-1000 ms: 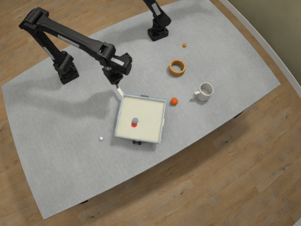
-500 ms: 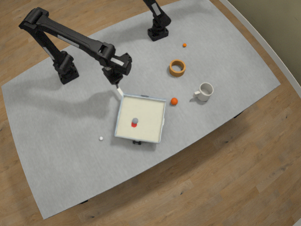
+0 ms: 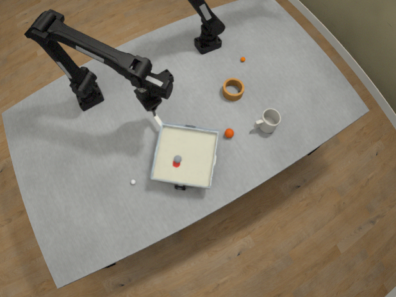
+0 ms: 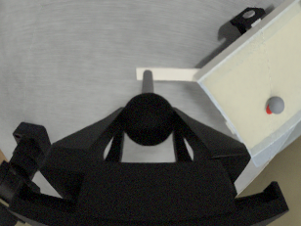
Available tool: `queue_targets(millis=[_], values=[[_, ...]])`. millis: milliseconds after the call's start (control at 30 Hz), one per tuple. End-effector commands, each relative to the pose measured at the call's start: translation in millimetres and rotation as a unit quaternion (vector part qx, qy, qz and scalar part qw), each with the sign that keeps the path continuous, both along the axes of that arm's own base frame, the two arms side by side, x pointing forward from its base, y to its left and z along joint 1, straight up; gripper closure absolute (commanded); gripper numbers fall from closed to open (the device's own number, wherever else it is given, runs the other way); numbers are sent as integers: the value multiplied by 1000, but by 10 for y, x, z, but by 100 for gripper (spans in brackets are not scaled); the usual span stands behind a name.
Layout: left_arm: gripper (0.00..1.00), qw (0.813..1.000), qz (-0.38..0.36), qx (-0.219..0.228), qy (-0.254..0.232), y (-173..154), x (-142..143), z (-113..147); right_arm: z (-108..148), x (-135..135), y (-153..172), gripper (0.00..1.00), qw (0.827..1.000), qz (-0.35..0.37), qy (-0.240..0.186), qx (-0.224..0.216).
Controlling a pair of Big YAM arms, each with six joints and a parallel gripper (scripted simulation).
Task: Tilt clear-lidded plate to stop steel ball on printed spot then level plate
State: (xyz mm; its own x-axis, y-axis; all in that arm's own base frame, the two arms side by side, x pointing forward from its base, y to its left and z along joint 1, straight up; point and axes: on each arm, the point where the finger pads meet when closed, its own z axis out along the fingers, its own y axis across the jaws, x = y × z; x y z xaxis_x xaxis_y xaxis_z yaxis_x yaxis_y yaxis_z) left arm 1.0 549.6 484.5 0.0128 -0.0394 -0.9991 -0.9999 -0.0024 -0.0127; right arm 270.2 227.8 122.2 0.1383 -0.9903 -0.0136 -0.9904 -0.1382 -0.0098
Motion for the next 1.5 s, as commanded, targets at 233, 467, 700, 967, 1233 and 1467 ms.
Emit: queue_targets(millis=[233, 467, 700, 967, 1233, 1467], values=[[0, 1000, 5, 20, 6, -47, -68, 160, 28, 7, -152, 100, 1000, -4, 0, -6], [0, 1000, 5, 20, 6, -47, -68, 160, 32, 8, -152, 100, 1000, -4, 0, -6], [0, 1000, 5, 20, 6, -47, -68, 160, 38, 10, -150, 100, 1000, -4, 0, -6], [0, 1000, 5, 20, 6, -47, -68, 160, 44, 13, -147, 100, 1000, -4, 0, -6], [0, 1000, 5, 20, 6, -47, -68, 160, -112, -35, 51, 100, 1000, -4, 3, -7], [0, 1000, 5, 20, 6, -47, -68, 160, -114, -40, 68, 100, 1000, -4, 4, -7]])
